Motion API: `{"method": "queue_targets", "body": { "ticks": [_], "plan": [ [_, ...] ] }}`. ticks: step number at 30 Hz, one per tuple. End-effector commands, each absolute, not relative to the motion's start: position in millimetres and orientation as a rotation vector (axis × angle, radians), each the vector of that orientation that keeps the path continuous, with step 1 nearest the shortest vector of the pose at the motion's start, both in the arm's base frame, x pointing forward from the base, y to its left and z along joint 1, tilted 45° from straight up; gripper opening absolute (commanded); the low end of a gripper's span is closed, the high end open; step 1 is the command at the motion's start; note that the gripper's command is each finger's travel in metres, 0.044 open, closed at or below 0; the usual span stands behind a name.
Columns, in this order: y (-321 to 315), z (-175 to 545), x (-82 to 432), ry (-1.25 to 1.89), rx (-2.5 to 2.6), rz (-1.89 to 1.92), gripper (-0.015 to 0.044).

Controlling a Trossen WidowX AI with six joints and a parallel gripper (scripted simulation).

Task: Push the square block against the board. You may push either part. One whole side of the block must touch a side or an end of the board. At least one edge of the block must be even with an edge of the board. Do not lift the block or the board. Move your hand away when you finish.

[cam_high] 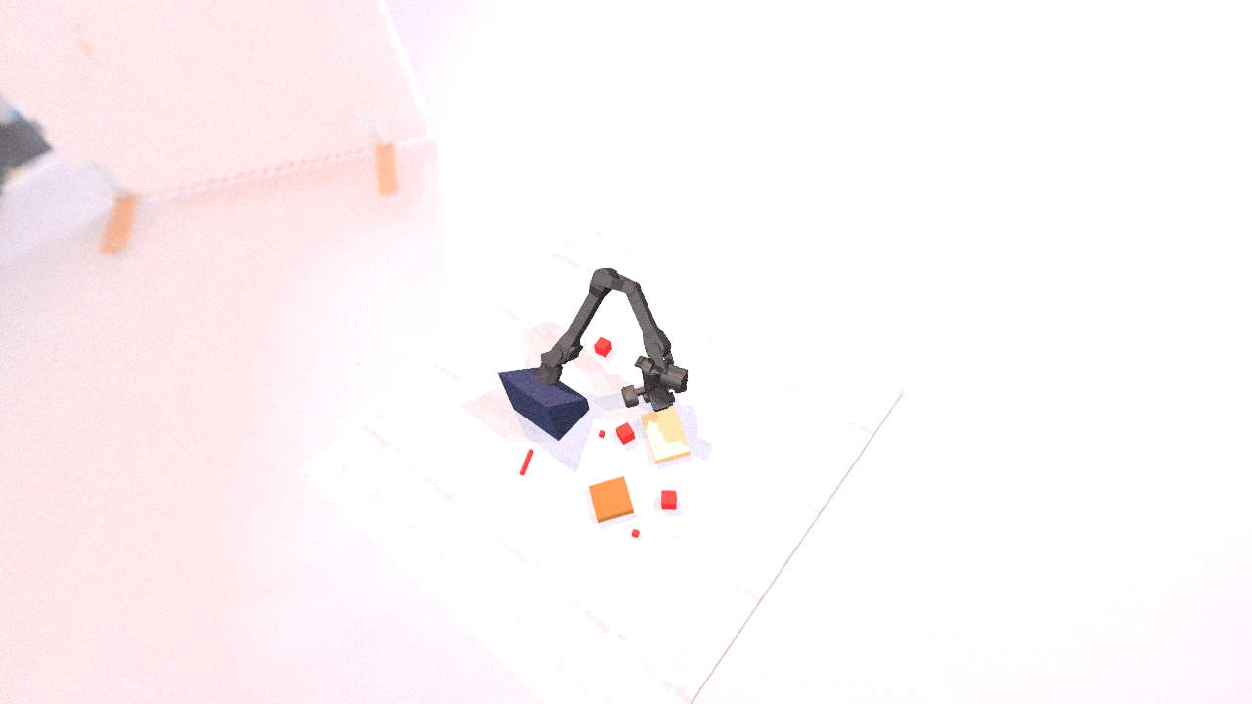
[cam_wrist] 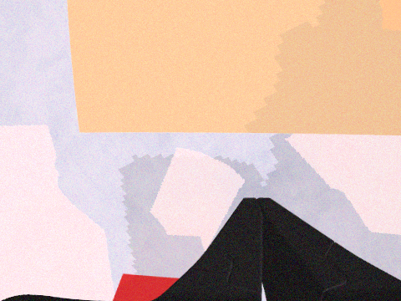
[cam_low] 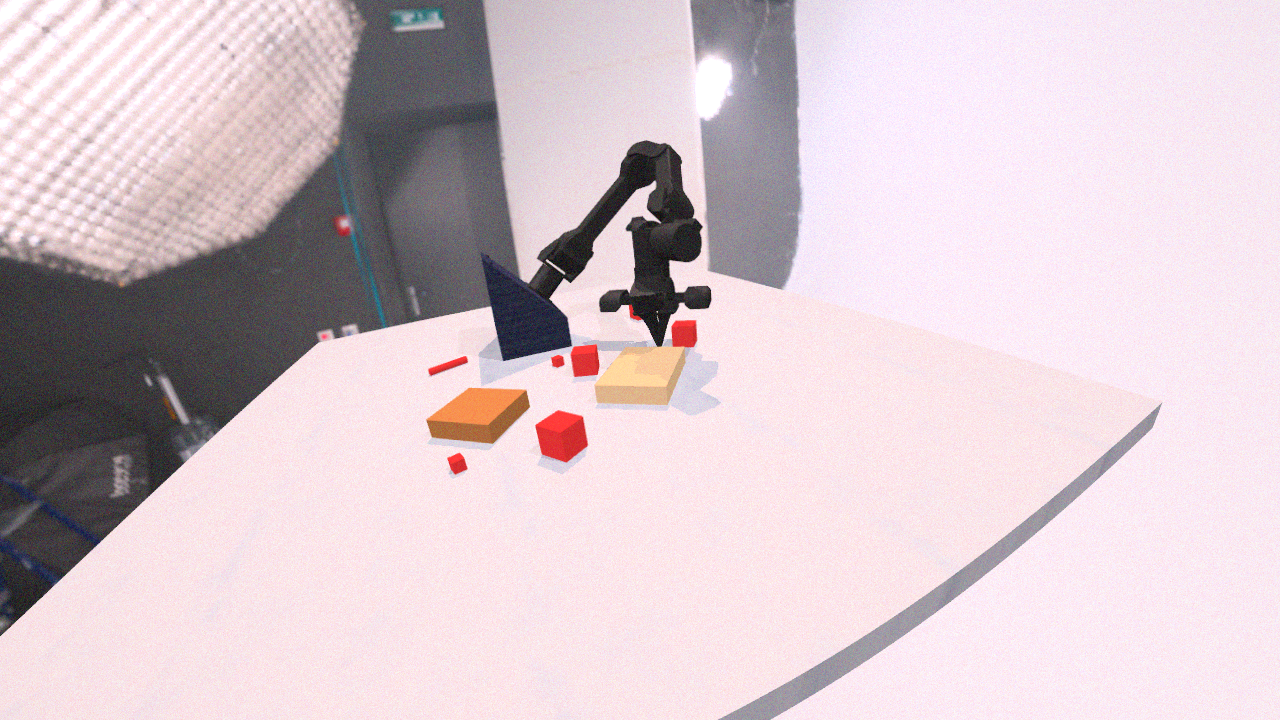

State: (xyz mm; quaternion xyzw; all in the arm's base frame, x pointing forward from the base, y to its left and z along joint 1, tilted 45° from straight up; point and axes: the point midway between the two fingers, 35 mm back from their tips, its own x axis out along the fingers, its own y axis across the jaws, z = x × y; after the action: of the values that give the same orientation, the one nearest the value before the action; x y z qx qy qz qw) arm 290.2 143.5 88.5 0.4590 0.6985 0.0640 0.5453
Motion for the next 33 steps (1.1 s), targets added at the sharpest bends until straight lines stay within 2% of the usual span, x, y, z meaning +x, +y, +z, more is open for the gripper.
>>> {"method": "queue_targets", "body": {
  "ticks": [1, 33],
  "plan": [
    [152.1, 77.5, 288.2, 1.659, 1.095, 0.142, 0.0],
    [143.1, 70.1, 312.8, 1.657, 1.093, 0.14, 0.0]
  ]
}}
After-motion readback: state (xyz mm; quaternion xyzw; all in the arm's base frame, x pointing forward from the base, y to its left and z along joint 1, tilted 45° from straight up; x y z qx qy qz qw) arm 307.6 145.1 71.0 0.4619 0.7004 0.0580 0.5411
